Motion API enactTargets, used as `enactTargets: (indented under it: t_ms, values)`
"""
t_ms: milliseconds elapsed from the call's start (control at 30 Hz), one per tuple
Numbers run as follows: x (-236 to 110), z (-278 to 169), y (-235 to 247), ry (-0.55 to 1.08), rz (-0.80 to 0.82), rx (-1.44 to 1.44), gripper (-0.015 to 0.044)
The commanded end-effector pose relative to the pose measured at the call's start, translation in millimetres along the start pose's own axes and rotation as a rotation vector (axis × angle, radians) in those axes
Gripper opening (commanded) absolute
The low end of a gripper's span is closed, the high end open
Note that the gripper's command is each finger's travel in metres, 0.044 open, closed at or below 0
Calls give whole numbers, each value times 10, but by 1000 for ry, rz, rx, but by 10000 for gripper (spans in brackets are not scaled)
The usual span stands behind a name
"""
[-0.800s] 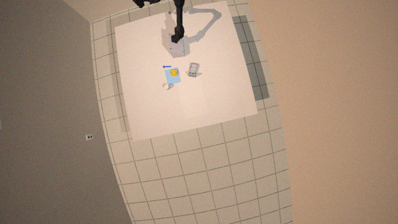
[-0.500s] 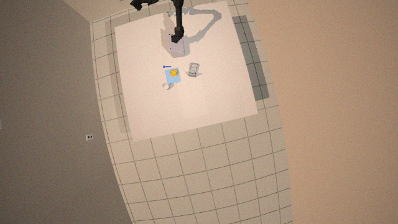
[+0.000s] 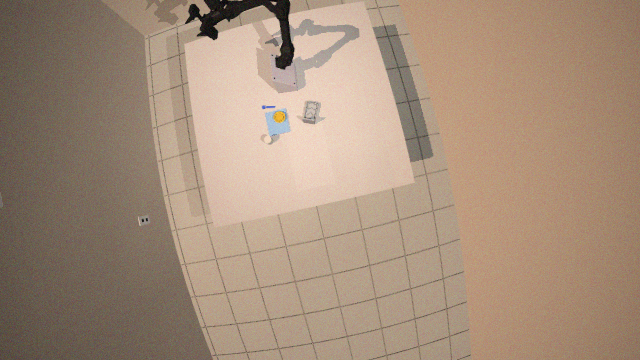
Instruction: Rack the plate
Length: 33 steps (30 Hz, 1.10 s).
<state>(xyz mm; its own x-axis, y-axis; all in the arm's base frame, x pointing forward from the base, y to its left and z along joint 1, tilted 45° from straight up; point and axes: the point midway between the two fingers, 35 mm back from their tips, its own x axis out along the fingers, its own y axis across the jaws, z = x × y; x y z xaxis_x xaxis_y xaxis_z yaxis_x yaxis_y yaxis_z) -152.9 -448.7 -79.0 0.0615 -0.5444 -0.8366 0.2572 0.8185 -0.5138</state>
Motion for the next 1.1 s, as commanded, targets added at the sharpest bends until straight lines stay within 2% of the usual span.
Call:
enactTargets:
  t_ms: [0,267,500,800,1067]
  values:
    - [53,496,126,-74,79,-8,400]
    - [31,1465,488,-195,282,-21,400]
    - [-174,2324,1001,-261,509,-43,400]
    - [-670,3163,1786,-253,808,-86,400]
    - [-1280,3629,2515,-156,1055,-138,400]
